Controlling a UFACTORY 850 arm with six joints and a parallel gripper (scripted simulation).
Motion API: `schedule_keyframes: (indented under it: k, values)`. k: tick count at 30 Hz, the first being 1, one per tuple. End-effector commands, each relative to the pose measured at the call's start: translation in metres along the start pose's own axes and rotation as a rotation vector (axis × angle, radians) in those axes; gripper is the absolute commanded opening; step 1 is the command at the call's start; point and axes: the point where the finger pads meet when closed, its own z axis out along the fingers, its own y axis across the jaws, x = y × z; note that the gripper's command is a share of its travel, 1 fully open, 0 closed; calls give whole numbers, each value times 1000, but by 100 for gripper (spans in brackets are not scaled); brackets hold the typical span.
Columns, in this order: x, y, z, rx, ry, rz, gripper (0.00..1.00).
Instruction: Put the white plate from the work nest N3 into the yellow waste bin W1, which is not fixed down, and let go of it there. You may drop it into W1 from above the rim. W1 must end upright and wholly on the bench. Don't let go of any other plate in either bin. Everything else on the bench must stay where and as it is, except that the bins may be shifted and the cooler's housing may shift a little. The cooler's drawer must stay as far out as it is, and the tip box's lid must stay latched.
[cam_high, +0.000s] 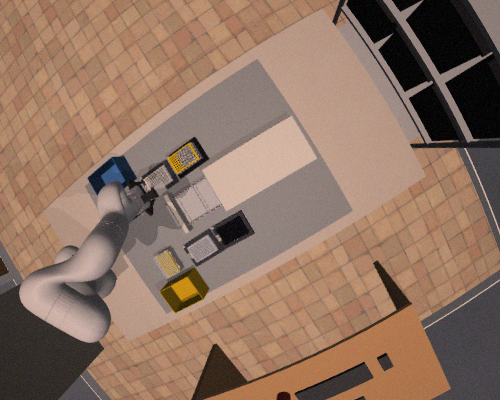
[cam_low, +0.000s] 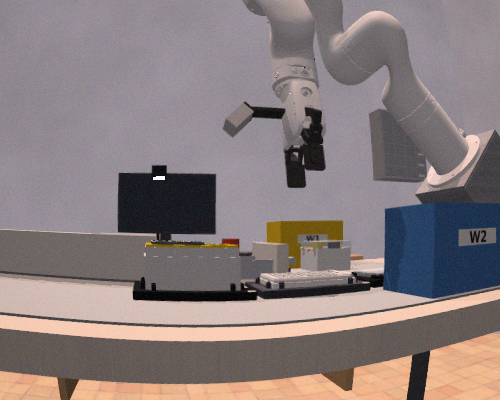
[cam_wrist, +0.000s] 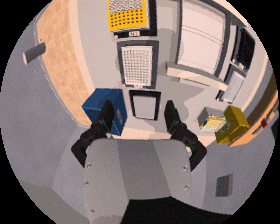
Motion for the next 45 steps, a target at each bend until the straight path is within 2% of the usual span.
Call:
schedule_keyframes:
  k: [1, 7, 27, 45]
  values:
    - [5, -14, 12, -178, 3, -6, 100]
    - [12, -35, 27, -178, 3, -6, 100]
    - [12, -35, 27, -178, 3, -6, 100]
    - [12, -30, 54, -178, 3, -6, 100]
